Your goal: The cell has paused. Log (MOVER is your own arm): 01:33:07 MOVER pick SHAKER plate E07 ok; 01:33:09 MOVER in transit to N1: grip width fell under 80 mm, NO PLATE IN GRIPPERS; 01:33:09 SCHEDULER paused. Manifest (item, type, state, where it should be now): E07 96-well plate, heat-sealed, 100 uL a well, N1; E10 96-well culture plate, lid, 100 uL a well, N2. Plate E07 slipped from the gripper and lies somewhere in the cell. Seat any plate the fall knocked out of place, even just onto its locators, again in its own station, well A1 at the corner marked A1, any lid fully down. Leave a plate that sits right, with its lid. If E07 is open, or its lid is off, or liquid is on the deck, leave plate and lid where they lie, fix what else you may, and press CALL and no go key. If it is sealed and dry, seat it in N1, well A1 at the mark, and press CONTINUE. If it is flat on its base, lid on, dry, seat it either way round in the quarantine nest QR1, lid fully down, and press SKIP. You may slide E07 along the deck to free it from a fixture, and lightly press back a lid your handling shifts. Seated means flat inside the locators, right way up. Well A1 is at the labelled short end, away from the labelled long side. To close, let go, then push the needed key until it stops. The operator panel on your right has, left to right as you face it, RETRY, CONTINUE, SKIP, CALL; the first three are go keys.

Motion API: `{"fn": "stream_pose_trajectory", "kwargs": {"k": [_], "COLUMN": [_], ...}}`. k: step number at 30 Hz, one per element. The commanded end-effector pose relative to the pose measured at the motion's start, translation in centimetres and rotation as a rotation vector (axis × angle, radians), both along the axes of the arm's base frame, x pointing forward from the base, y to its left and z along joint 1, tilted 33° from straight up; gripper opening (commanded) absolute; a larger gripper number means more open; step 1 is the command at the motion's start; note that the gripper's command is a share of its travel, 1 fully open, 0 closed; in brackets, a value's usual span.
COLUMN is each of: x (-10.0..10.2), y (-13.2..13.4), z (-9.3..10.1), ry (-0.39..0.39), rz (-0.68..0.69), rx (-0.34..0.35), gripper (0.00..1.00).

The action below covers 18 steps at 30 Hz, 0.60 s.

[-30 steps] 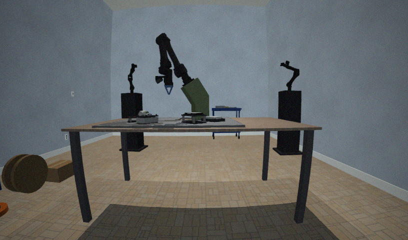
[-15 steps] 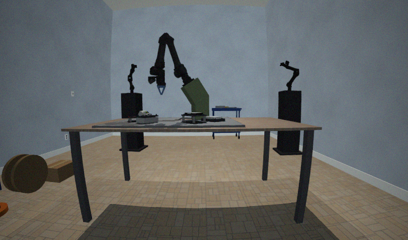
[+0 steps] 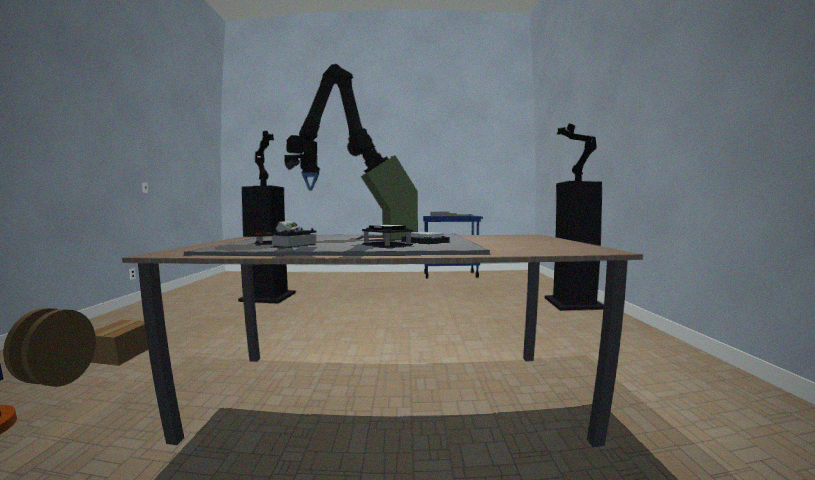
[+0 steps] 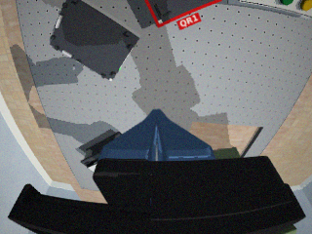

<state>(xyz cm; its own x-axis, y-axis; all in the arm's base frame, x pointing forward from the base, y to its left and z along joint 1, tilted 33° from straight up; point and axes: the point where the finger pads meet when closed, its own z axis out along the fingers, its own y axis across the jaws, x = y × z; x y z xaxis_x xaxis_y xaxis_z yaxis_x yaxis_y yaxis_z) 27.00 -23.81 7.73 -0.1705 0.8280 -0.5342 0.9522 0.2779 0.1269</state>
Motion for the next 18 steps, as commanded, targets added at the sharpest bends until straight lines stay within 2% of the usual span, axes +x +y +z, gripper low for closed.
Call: {"fn": "stream_pose_trajectory", "kwargs": {"k": [1, 4, 6, 7, 10, 18], "x": [-1.0, -1.3, -1.3, -2.2, -2.6, -5.2], "y": [-1.5, -3.2, -3.2, -3.0, -4.7, -7.8], "z": [1.6, 2.9, 2.9, 2.1, 3.5, 4.3], "ry": [0.012, -0.003, -0.003, 0.014, -0.001, 0.010], "rz": [0.030, 0.030, 0.030, 0.030, 0.030, 0.030], "rx": [-0.031, -0.046, -0.046, -0.031, -0.049, -0.045], "gripper": [0.00, 0.00, 0.00, 0.00, 0.00, 0.00]}}
